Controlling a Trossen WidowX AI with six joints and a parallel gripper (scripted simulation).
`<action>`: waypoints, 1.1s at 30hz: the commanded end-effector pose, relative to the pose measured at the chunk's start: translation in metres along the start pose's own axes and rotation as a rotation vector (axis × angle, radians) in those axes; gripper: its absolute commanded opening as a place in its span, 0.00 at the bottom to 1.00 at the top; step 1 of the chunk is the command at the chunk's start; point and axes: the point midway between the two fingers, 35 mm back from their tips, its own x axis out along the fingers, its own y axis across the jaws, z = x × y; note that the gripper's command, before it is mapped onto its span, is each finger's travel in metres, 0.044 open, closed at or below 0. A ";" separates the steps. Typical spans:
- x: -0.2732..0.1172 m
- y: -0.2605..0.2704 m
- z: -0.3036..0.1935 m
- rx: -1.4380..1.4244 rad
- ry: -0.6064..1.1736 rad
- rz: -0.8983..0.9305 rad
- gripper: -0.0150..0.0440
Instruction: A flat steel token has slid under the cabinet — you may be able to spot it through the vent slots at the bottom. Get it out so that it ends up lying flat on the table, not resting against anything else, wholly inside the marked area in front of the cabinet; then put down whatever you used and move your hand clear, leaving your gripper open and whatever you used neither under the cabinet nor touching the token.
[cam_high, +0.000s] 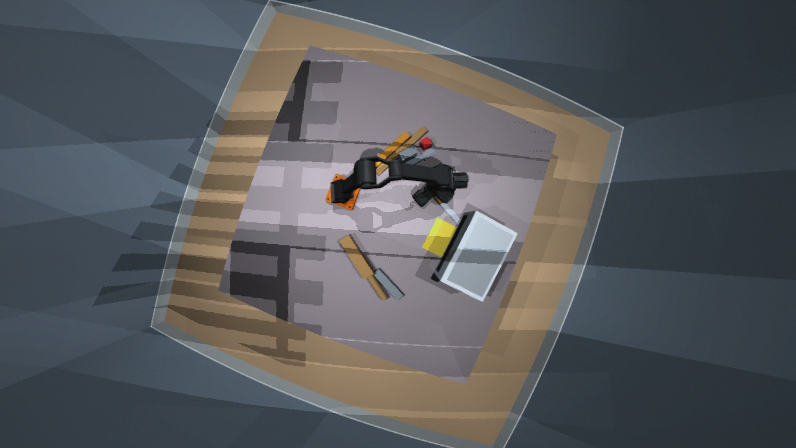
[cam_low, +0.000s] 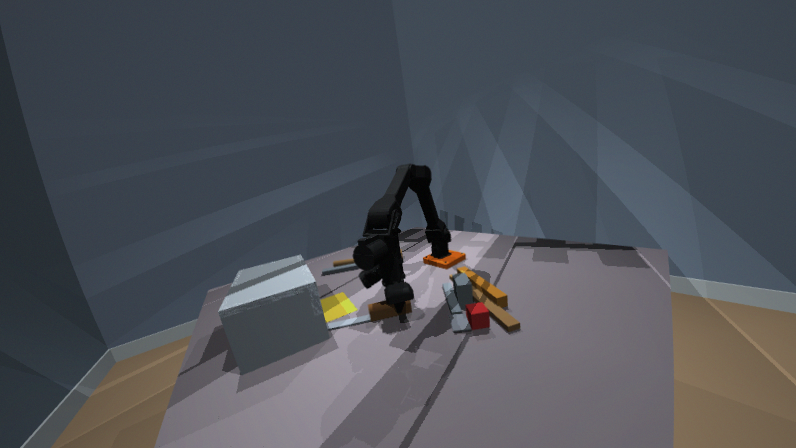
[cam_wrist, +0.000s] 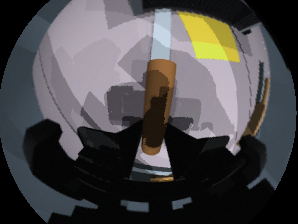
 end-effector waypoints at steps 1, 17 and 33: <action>0.000 0.000 0.007 0.000 0.001 0.002 0.25; -0.001 0.001 0.027 0.000 -0.001 0.002 0.25; -0.001 0.000 0.047 0.000 -0.002 0.002 0.25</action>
